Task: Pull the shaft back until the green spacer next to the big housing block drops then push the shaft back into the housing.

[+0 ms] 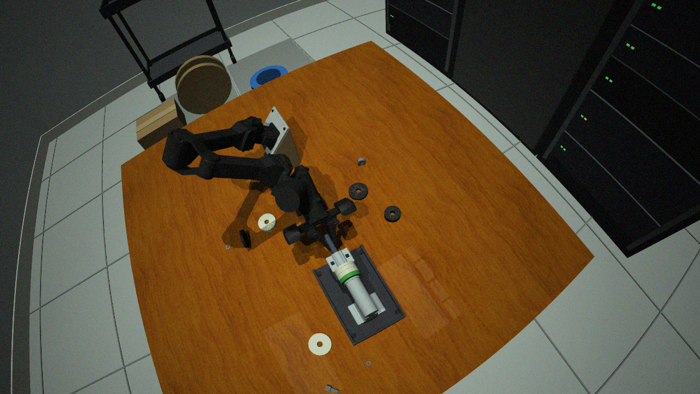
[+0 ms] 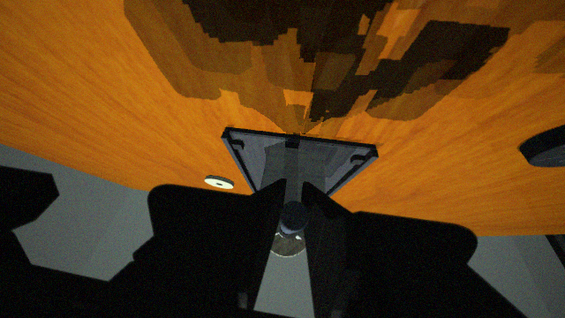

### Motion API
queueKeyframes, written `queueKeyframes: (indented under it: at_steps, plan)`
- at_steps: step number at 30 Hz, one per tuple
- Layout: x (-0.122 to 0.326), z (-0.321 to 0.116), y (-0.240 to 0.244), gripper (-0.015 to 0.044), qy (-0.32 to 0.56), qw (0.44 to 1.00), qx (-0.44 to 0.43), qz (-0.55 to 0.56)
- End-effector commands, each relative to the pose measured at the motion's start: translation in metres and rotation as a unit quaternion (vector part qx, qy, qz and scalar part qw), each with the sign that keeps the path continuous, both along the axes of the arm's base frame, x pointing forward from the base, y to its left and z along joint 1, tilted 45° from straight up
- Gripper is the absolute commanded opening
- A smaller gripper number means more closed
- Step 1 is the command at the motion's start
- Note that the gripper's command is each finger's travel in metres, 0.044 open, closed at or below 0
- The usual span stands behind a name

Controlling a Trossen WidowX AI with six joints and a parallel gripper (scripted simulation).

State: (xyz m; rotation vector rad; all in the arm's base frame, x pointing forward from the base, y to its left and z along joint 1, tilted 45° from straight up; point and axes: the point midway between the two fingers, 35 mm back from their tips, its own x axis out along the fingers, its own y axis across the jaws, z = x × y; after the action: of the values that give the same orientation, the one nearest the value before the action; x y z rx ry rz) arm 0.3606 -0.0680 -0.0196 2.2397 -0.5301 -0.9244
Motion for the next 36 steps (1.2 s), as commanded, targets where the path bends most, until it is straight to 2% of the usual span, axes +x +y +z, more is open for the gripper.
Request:
queueKeyframes:
  at_steps: [1,36]
  plan:
    - [-0.0016,0.0000,0.0000,0.0000,0.000,1.000,0.000,-0.001]
    - [-0.0055,-0.0003,0.0005,0.0000,0.000,1.000,0.000,-0.001]
